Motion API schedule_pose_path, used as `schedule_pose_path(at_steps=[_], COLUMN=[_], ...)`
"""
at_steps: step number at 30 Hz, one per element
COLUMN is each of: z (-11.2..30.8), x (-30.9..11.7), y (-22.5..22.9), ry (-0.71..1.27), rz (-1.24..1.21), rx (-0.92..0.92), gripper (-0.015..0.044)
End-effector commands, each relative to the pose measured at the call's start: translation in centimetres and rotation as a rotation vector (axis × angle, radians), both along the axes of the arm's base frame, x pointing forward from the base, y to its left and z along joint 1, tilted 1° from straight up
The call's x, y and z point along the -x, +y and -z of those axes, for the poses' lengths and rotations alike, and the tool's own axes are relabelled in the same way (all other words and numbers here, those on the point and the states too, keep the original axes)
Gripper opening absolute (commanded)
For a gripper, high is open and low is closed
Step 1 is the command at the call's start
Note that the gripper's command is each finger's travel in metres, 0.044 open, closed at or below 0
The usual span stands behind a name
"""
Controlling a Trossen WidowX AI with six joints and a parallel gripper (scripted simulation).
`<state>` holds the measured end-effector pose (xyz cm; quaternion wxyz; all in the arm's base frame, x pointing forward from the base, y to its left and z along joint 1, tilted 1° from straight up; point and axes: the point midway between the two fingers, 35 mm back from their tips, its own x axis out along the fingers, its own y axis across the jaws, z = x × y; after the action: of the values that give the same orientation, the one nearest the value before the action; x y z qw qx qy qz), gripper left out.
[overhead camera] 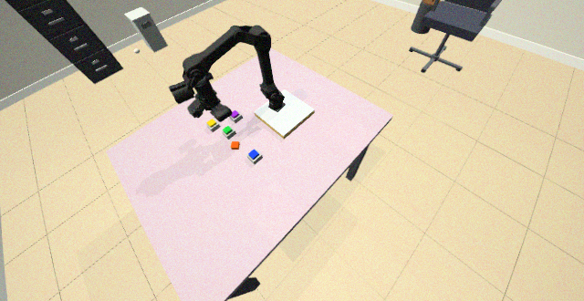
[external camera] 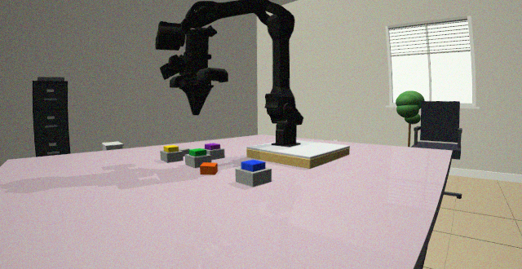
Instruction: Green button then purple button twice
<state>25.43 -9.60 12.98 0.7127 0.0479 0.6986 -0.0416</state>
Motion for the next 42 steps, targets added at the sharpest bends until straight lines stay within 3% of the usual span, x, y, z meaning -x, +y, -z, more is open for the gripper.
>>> schedule_pose_path(at_steps=[1, 8, 13, 19, 42], z=[-0.4, -0.2, 0.0, 5.7, 8.6], x=[1.9, 8.9, 8.9, 8.9, 8.8], y=[-1.3, -4.4, -4.4, -4.4, -4.4], ry=[0.007, 0.012, 0.012, 0.012, 0.012], rz=[0.001, 0.001, 0.001, 0.001, 0.001], rx=[0.005, 0.007, 0.007, 0.007, 0.007], gripper=[0.002, 0.002, 0.002, 0.002, 0.002])
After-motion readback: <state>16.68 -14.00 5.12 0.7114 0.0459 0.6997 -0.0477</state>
